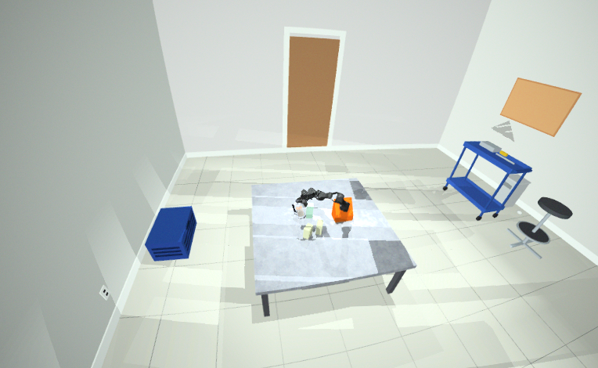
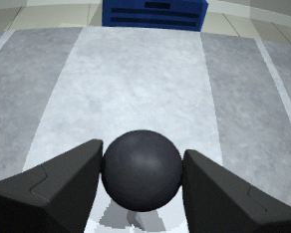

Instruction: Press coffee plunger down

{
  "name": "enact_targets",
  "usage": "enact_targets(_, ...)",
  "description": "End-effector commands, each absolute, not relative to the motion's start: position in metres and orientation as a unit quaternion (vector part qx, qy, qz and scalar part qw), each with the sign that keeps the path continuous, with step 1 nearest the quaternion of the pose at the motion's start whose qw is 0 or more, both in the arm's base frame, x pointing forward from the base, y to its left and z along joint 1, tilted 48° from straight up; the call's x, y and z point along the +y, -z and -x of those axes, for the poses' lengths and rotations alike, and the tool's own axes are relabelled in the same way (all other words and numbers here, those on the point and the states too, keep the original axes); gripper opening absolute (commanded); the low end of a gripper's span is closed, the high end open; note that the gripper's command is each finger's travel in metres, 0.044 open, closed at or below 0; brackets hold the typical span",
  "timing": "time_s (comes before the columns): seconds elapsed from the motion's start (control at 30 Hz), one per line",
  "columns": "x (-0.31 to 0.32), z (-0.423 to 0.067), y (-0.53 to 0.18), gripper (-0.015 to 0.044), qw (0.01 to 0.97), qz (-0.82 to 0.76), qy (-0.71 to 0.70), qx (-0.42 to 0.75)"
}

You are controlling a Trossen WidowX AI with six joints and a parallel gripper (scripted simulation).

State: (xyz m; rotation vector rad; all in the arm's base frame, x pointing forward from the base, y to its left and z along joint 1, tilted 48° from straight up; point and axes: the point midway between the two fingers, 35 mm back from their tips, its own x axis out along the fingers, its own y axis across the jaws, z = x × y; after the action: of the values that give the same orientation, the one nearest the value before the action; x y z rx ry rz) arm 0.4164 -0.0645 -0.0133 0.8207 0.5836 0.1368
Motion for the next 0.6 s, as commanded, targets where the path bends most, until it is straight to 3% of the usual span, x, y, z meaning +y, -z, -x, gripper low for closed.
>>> enact_targets(0.0, -0.0607, -0.4161, 0.0167, 0.0123, 0.870, -0.396, -0.067, 0.285)
enact_targets(0.37, -0.0644, -0.4166, 0.0135, 0.0123, 0.874, -0.393, -0.066, 0.279)
enact_targets(0.57, -0.0644, -0.4166, 0.0135, 0.0281, 0.874, -0.393, -0.066, 0.279)
